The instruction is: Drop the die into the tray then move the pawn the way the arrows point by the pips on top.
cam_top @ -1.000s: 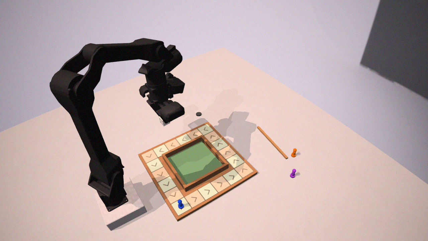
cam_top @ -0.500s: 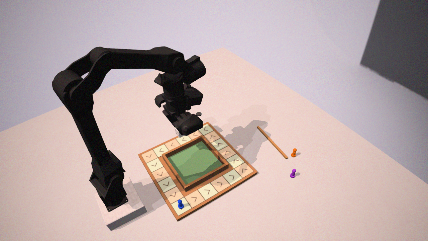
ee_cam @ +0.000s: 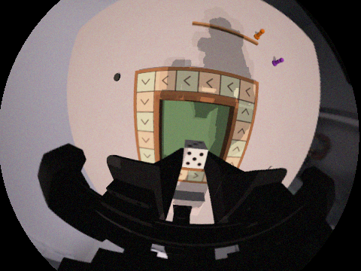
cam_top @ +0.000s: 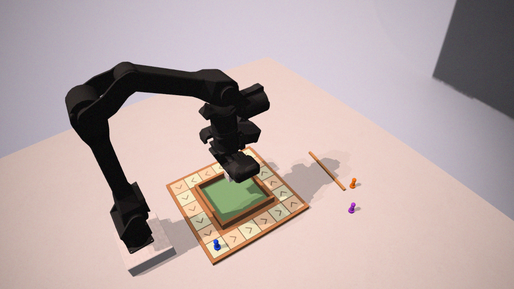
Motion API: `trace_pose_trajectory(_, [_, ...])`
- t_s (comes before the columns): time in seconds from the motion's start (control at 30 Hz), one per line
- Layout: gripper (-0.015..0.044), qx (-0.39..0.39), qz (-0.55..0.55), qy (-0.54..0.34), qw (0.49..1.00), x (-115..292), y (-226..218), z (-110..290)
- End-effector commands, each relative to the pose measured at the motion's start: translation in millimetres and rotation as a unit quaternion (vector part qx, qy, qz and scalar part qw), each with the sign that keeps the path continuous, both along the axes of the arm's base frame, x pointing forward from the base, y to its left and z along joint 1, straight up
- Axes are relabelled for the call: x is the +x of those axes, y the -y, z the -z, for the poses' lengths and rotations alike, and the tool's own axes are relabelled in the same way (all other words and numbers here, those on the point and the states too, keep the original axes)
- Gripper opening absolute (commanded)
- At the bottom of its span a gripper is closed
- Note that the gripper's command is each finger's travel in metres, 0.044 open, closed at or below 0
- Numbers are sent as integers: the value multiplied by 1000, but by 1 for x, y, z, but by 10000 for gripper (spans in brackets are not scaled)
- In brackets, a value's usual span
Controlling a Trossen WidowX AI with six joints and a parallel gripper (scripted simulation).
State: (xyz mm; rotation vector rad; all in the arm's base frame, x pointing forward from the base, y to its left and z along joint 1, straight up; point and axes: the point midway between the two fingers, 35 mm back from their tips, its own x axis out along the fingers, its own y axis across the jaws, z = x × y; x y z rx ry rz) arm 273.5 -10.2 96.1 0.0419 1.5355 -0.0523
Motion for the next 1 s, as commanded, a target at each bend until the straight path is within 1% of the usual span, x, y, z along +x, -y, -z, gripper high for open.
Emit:
trace_pose_trajectory(0.0, [0, -1, -3, 10, 1000, -1, 4, 2])
trace_pose_trajectory(0.37, [0, -13, -5, 192, 981, 4, 2, 8])
trace_pose_trajectory(0.77, [0, -22, -5, 386, 922, 7, 2, 9])
trace_pose_trajectory(0.83, [0, -23, -5, 407, 913, 7, 2, 9])
trace_pose_trajectory(0.97, [0, -23, -5, 409, 912, 7, 2, 9])
